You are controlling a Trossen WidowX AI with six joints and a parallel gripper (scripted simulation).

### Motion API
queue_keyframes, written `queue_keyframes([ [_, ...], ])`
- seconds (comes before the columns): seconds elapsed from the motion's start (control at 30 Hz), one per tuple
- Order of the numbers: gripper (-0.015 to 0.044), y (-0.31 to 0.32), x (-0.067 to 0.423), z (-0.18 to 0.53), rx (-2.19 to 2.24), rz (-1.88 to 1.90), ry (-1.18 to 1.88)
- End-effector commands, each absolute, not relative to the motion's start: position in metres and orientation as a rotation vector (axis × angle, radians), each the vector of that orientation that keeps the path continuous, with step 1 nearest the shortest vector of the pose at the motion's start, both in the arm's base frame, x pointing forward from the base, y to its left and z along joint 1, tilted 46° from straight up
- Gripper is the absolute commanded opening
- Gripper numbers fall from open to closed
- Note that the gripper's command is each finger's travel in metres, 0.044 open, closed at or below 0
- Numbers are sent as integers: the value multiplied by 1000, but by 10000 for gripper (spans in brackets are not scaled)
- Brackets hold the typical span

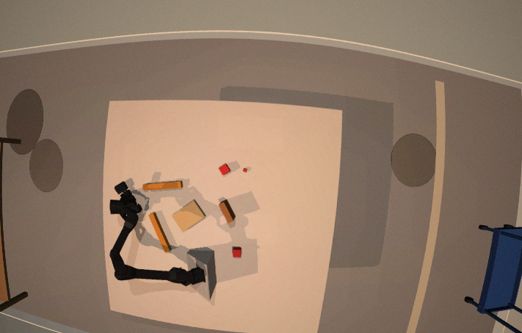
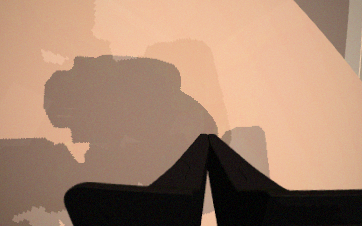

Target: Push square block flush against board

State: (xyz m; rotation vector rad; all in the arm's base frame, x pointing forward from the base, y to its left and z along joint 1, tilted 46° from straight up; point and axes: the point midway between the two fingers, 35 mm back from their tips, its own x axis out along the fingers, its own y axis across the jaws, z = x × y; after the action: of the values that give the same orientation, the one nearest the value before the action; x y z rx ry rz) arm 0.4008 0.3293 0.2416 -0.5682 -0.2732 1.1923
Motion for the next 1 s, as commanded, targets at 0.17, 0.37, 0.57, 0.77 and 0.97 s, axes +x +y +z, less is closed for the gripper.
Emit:
queue_keyframes([
  [0.17, 0, 287, 439, 214, -503, 1114, -84],
  [0.37, 0, 257, 459, 187, -456, 1066, 52],
  [0.57, 0, 231, 472, 161, -422, 1022, 162],
  [0.77, 0, 201, 484, 136, -350, 972, 294],
  [0.97, 0, 173, 491, 113, -265, 920, 419],
])
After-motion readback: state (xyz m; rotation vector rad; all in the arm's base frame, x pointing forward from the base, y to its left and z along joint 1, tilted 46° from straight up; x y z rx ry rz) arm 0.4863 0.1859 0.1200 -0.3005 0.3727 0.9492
